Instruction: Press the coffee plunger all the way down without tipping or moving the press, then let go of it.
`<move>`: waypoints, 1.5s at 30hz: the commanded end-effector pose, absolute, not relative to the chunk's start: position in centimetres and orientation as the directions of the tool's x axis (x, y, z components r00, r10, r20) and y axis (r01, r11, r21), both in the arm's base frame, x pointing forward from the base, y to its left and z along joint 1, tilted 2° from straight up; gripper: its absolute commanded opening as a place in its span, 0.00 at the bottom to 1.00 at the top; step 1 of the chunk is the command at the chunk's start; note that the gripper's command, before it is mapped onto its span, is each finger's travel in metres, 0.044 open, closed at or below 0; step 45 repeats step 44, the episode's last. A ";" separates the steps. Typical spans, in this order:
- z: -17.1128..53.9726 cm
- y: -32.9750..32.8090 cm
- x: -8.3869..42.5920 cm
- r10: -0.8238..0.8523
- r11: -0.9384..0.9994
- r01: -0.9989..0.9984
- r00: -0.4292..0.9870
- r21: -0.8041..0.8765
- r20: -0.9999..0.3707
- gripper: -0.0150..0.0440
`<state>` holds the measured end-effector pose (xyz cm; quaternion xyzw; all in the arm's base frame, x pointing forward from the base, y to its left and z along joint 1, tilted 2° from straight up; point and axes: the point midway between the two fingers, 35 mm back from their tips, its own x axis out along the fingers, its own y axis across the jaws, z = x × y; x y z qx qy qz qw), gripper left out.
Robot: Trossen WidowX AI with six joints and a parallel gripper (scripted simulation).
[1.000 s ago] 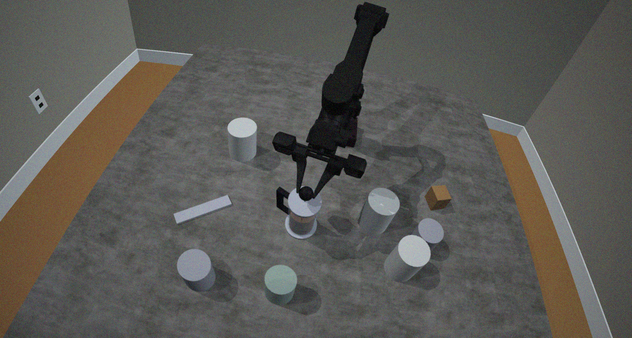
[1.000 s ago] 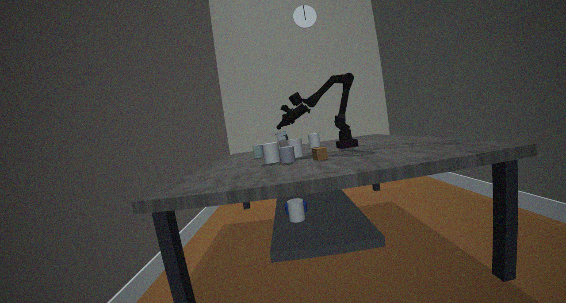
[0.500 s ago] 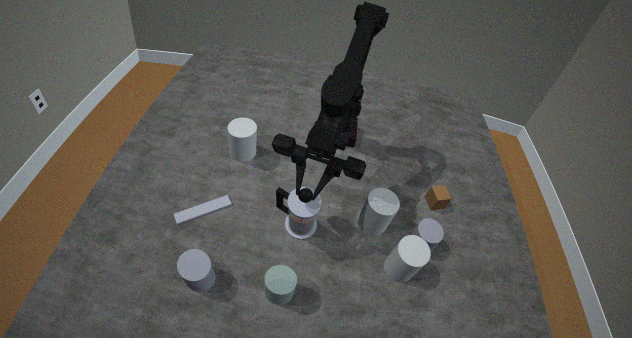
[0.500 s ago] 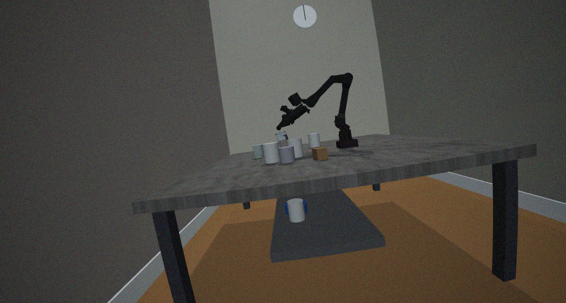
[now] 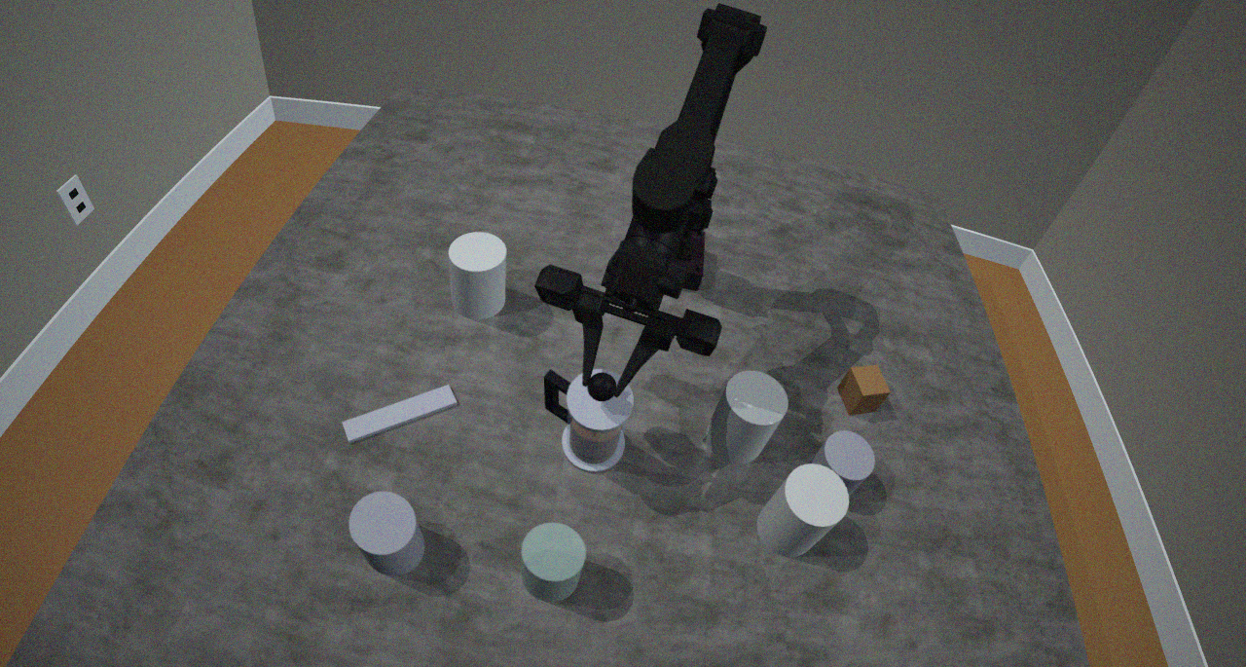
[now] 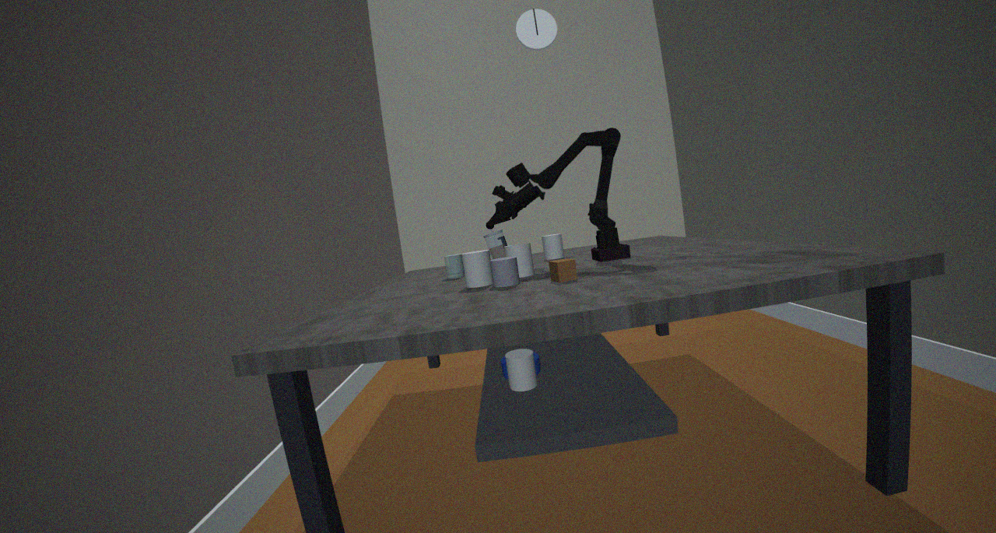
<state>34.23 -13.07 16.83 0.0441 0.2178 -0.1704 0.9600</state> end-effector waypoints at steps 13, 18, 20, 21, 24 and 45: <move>16.8 -13.1 34.2 -0.308 0.938 0.346 0.847 0.010 -0.433 0.76; 16.8 -13.1 34.2 -0.308 0.938 0.346 0.847 0.010 -0.433 0.98; 16.8 -13.1 34.2 -0.308 0.938 0.346 0.847 0.010 -0.433 1.00; 16.8 -13.1 34.2 -0.308 0.938 0.346 0.847 0.010 -0.433 1.00; 18.2 -13.0 33.8 -0.308 0.938 0.347 0.846 0.011 -0.435 1.00; 24.1 -11.8 30.5 -0.305 0.937 0.349 0.840 0.016 -0.448 1.00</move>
